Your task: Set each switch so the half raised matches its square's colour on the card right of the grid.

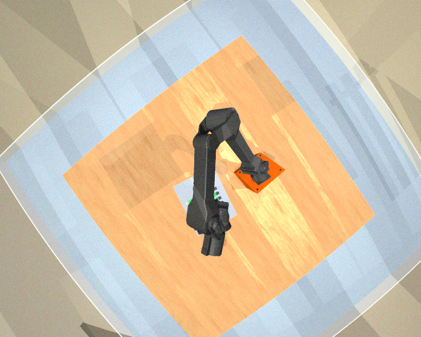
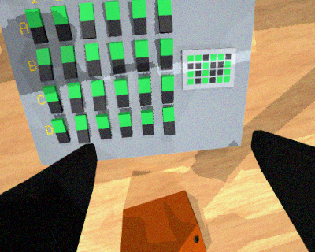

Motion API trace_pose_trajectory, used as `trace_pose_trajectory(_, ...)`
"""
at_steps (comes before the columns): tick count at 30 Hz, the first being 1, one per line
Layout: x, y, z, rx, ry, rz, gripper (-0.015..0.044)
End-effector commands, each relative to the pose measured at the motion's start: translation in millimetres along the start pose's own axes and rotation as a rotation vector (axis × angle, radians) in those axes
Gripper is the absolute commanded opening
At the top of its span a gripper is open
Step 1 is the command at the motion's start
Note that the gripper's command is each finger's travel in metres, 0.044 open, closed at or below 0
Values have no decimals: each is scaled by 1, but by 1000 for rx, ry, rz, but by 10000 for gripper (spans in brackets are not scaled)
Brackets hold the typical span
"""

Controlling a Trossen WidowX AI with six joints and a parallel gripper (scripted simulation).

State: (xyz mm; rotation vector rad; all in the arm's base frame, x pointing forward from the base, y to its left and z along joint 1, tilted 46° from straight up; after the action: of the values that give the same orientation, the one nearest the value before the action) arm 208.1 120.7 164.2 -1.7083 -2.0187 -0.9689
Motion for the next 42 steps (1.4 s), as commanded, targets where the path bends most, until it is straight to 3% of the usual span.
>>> trace_pose_trajectory(1, -2, 1, 2, 0, 2, 0, 374)
trace_pose_trajectory(8, -81, 12, 57, -8, 53, -24, 190)
trace_pose_trajectory(15, -85, 12, 58, -9, 54, -26, 6)
trace_pose_trajectory(19, -117, 9, 60, -9, 54, -50, 0)
trace_pose_trajectory(42, -142, 10, 61, -9, 52, -52, 0)
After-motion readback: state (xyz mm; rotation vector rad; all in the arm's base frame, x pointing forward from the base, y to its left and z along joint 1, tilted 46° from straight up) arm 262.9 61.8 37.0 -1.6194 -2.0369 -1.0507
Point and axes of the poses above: the point midway between the two fingers, 35 mm back from their tips, its own x axis back along the fingers, its own z axis across the jaws, y = z × x, the point moved 9 cm from there along x, back along the fingers, and after that the axes turned 2 degrees about -x, right-handed, at the moved point
